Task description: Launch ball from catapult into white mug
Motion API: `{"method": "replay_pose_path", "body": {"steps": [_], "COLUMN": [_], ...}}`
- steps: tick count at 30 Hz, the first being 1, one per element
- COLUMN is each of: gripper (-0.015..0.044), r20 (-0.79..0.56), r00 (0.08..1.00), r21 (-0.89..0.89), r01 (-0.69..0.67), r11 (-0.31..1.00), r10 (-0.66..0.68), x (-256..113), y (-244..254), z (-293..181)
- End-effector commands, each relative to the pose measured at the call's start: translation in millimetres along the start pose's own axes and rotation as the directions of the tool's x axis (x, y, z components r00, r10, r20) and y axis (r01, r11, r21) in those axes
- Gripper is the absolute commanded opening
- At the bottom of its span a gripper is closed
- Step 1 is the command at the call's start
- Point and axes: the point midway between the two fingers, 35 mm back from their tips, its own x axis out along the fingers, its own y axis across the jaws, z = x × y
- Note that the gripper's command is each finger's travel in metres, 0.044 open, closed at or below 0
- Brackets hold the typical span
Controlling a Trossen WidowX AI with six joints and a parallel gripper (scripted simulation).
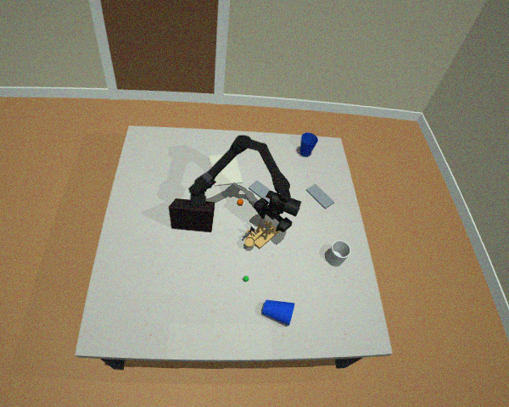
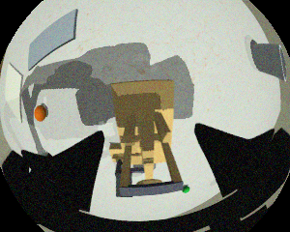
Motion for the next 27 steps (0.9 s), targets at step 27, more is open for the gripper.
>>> {"method": "replay_pose_path", "body": {"steps": [27], "gripper": [0.0361], "r20": [0.001], "r00": [1.0], "r21": [0.0], "r01": [-0.005], "r11": [1.0], "r10": [0.005], "x": [36.4], "y": [1.9], "z": [-0.2]}}
